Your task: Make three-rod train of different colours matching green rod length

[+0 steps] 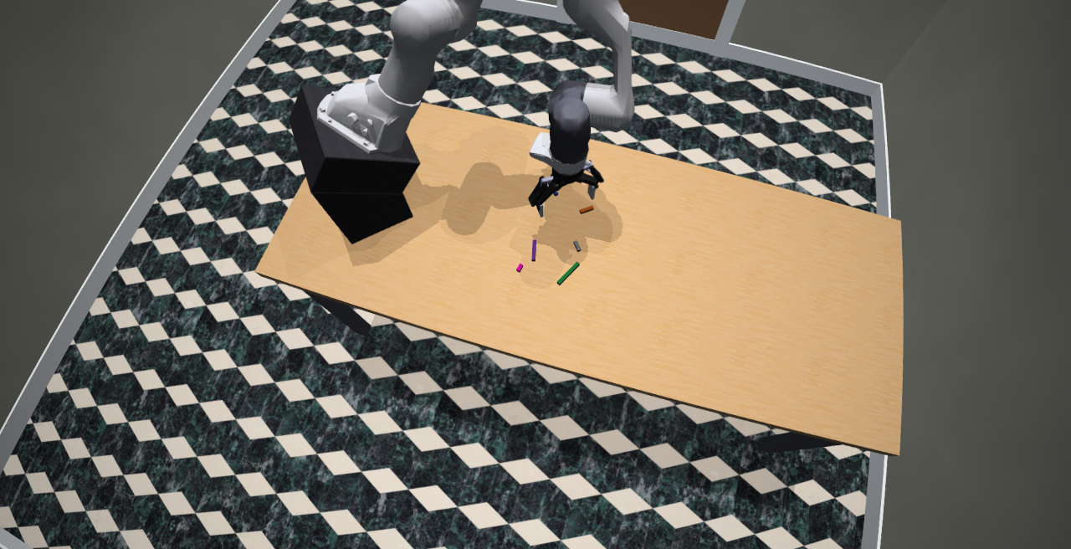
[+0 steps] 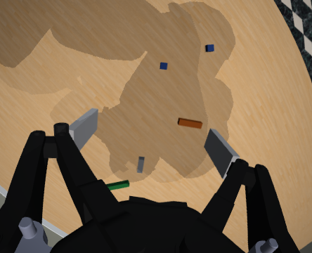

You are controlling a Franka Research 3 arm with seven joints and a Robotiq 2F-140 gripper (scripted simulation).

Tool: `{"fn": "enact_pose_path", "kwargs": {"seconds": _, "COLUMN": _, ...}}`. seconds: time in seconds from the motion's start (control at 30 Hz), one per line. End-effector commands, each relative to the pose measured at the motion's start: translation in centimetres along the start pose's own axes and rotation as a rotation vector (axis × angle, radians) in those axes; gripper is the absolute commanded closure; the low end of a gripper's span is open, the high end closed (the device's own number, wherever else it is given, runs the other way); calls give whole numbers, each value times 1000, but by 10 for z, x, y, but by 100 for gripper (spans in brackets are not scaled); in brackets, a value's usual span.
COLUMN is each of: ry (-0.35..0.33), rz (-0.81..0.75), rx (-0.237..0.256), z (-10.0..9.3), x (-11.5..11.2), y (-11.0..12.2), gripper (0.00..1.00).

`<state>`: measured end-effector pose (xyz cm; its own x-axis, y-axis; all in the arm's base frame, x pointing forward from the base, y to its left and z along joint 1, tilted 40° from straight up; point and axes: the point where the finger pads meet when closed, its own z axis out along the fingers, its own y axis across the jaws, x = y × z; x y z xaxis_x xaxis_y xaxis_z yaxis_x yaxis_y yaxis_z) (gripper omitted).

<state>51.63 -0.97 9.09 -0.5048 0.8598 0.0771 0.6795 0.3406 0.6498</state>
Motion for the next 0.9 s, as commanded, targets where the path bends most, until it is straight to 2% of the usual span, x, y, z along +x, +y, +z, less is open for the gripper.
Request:
{"fn": "enact_pose_path", "kwargs": {"seconds": 0.0, "ry": 5, "rz": 165, "rx": 26, "z": -1, "x": 4, "y": 2, "gripper": 0}}
{"fn": "enact_pose_path", "kwargs": {"seconds": 0.87, "ry": -1, "rz": 495, "rx": 28, "z": -4, "x": 39, "y": 25, "gripper": 0}}
